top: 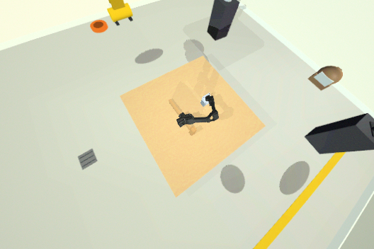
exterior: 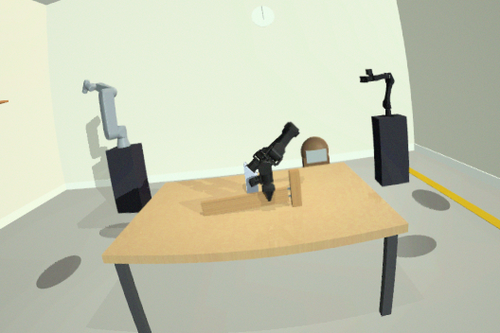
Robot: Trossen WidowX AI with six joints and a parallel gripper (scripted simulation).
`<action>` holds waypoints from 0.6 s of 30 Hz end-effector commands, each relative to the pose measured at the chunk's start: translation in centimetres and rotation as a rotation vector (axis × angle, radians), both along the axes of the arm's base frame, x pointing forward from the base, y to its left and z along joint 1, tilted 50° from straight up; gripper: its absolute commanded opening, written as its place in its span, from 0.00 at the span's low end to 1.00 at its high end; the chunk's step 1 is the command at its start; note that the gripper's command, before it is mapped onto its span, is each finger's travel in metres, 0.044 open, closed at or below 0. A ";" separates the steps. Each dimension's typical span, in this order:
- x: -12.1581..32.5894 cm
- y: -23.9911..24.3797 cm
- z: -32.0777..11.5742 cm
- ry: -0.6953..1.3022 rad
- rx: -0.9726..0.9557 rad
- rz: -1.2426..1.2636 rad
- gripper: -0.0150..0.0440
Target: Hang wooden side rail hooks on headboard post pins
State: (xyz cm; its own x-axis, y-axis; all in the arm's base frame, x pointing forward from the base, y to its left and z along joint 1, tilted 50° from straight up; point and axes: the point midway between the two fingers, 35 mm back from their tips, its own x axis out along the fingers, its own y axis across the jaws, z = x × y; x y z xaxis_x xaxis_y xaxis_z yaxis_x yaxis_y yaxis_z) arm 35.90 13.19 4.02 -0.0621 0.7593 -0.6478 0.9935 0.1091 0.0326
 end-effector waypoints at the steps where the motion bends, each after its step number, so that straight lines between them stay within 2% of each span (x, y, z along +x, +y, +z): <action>1: 0.2 -0.2 0.2 -0.004 0.001 -0.009 0.25; 18: 0.1 -0.1 0.4 -0.004 0.002 -0.009 0.25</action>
State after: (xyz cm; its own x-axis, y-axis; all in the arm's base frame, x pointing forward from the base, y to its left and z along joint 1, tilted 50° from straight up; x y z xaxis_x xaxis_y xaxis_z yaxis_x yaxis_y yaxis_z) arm 35.89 13.31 4.14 -0.0620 0.7592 -0.6479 0.9936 0.1085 0.0320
